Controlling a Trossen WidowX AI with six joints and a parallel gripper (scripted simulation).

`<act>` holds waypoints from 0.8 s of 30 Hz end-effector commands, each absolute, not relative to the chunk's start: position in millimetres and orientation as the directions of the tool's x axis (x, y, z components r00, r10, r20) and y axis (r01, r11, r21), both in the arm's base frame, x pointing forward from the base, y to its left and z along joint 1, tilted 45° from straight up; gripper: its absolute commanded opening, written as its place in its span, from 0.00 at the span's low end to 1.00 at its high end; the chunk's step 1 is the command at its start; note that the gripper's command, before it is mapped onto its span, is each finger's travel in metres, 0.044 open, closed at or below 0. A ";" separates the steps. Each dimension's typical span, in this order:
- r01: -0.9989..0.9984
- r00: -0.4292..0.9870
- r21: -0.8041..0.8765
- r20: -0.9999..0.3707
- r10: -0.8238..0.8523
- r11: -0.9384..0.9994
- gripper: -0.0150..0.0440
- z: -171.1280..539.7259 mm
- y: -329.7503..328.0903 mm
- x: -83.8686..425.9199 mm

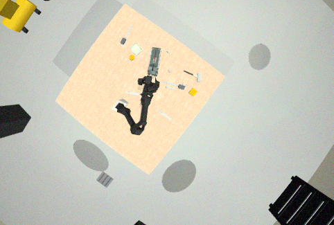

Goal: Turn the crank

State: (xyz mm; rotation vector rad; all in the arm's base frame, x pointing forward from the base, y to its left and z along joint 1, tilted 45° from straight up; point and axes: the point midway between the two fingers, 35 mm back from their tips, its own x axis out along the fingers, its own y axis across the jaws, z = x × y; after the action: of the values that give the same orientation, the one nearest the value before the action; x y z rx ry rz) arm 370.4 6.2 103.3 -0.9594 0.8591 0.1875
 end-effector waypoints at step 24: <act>-0.504 0.664 -0.641 -0.716 -0.215 0.579 1.00 70.9 -24.4 372.4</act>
State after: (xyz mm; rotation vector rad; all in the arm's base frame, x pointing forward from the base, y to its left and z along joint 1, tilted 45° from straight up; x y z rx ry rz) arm 372.8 -21.7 76.2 -0.9615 0.8588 0.1861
